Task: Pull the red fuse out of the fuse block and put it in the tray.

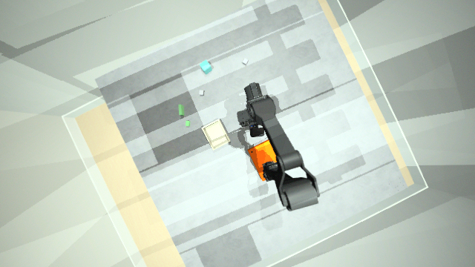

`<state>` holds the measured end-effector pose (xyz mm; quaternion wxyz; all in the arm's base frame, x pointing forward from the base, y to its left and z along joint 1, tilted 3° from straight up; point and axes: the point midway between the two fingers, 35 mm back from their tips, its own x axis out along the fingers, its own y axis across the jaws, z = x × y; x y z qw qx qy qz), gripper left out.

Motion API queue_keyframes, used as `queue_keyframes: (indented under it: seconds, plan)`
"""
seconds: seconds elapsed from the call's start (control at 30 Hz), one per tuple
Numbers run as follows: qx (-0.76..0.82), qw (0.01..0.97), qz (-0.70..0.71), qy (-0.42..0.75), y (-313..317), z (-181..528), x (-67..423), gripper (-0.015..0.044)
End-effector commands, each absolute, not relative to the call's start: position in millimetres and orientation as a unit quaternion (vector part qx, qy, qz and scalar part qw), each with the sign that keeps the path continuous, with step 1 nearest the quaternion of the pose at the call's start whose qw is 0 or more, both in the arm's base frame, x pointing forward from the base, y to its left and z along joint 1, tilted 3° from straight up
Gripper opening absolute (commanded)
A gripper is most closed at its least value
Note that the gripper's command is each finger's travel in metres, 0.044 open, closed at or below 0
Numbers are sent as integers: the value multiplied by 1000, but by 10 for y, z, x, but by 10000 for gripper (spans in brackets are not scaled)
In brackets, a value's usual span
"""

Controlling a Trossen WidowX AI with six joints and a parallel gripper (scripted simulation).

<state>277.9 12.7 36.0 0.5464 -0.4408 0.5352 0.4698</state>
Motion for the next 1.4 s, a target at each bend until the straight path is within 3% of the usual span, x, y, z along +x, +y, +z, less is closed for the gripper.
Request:
queue_keyframes:
  seconds: [0.0, 1.37]
  plan:
    - [-441, 547, 470, 535, 127, 361, 2781, 0]
    - [-441, 546, 469, 536, 117, 554, 2790, 0]
